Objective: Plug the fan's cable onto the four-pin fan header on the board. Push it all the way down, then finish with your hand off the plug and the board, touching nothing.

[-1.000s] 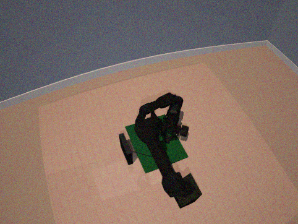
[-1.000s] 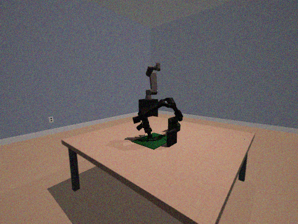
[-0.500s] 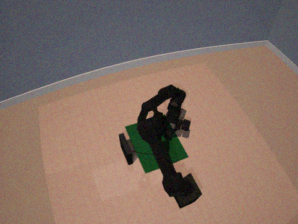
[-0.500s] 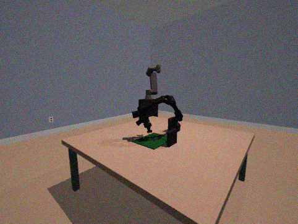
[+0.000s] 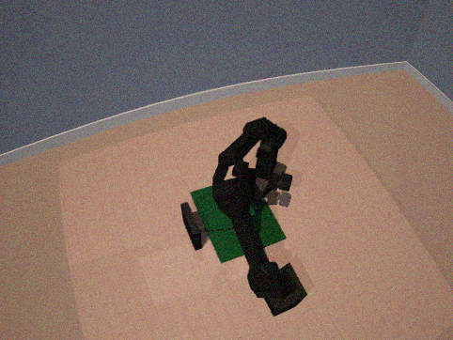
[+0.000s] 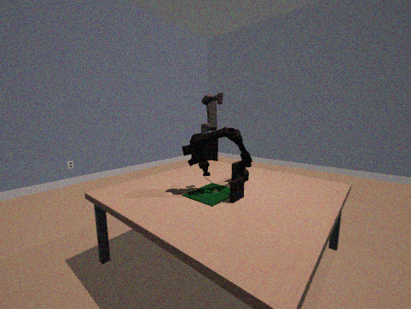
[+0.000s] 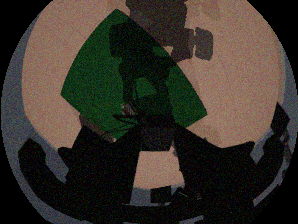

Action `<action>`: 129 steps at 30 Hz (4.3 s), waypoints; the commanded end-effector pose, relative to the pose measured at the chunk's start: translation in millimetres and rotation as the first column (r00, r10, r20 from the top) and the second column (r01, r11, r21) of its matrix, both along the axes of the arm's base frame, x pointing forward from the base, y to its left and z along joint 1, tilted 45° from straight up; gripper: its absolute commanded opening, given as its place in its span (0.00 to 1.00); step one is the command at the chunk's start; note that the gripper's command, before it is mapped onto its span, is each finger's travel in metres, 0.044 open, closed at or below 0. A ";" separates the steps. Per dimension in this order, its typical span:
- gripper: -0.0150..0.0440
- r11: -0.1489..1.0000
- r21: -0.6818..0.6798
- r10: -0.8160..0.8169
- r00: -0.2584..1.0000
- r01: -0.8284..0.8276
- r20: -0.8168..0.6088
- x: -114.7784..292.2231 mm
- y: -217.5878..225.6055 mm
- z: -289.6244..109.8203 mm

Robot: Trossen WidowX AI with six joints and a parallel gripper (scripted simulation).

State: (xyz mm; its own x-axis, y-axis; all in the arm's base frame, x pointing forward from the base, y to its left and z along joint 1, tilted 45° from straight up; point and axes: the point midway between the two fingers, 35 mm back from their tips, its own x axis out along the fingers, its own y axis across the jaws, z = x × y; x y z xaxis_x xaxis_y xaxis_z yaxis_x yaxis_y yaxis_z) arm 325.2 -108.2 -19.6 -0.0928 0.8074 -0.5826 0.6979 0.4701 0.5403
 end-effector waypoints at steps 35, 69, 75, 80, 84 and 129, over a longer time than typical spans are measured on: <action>0.25 0.957 -0.266 -0.086 0.988 0.119 0.131 -13.9 12.0 -6.2; 0.25 0.844 -0.518 -0.049 0.983 0.136 0.180 -14.2 22.1 -42.7; 0.25 0.817 -0.556 -0.048 0.980 0.151 0.195 -13.8 23.4 -47.2; 0.25 0.793 -0.586 -0.048 0.977 0.165 0.210 -13.3 24.3 -50.5; 0.25 0.774 -0.608 -0.049 0.974 0.178 0.222 -13.0 25.0 -52.7; 0.25 0.527 -0.743 -0.086 0.896 0.412 0.435 -9.5 32.7 -58.0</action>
